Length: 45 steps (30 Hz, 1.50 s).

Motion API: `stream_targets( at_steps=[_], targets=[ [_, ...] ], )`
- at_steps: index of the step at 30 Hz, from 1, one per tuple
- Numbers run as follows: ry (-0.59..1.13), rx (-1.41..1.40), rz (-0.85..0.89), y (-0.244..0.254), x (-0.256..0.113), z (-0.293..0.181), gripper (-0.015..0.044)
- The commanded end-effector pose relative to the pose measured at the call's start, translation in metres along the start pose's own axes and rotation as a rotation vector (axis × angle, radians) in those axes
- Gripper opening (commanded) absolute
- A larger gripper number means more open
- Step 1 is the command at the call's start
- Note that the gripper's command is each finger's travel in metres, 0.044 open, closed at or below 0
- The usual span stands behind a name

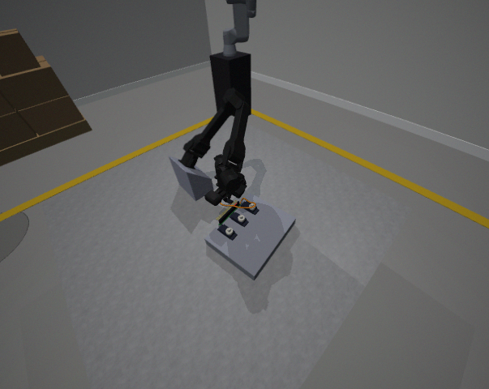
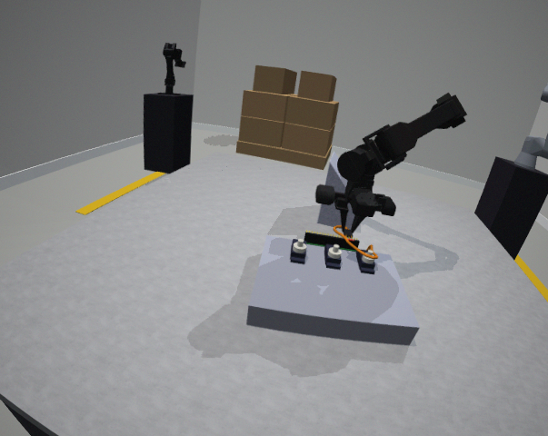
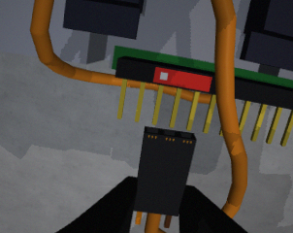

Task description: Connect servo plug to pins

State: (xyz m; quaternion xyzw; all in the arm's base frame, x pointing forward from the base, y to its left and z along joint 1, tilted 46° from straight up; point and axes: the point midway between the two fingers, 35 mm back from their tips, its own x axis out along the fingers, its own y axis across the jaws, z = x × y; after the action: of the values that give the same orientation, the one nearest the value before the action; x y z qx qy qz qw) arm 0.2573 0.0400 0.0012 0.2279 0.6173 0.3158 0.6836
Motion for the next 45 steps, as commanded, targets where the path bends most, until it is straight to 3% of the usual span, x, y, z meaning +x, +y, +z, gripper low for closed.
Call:
stream_targets(
  at_steps=[1,34,45],
  targets=[
    [-0.003,-0.001,0.003,0.0,-0.001,0.0,0.0],
    [-0.004,-0.001,0.003,0.003,-0.001,0.021,0.0],
    [-0.003,-0.001,0.0,0.0,-0.014,0.02,0.0289]
  ],
)
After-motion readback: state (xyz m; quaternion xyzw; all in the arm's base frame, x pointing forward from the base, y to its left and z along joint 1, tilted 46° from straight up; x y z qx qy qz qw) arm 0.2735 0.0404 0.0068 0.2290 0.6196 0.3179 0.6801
